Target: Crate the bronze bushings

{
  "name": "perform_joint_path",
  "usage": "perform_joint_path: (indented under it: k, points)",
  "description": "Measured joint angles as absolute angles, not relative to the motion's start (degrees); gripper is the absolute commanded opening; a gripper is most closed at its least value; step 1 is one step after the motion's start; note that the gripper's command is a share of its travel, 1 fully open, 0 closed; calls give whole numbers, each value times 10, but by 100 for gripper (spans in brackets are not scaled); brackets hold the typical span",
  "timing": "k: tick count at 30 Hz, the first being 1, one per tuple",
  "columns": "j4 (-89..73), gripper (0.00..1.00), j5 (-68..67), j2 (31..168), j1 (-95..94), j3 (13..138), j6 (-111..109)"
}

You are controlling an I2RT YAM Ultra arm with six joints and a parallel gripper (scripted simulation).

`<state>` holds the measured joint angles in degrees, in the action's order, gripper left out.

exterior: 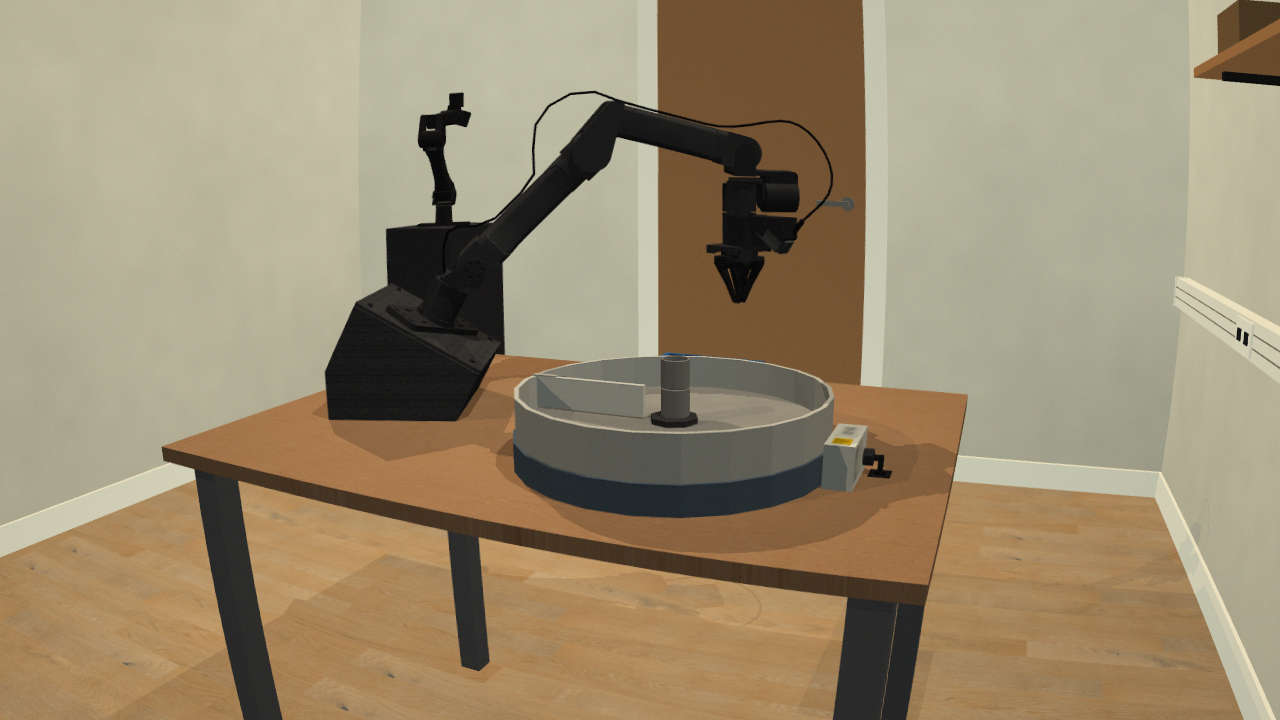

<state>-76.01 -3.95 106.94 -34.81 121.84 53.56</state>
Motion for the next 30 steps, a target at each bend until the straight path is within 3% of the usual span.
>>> perform_joint_path:
  k: [30]
  points:
    - [-786, 14, -40, 1071, -348, 1234, 536]
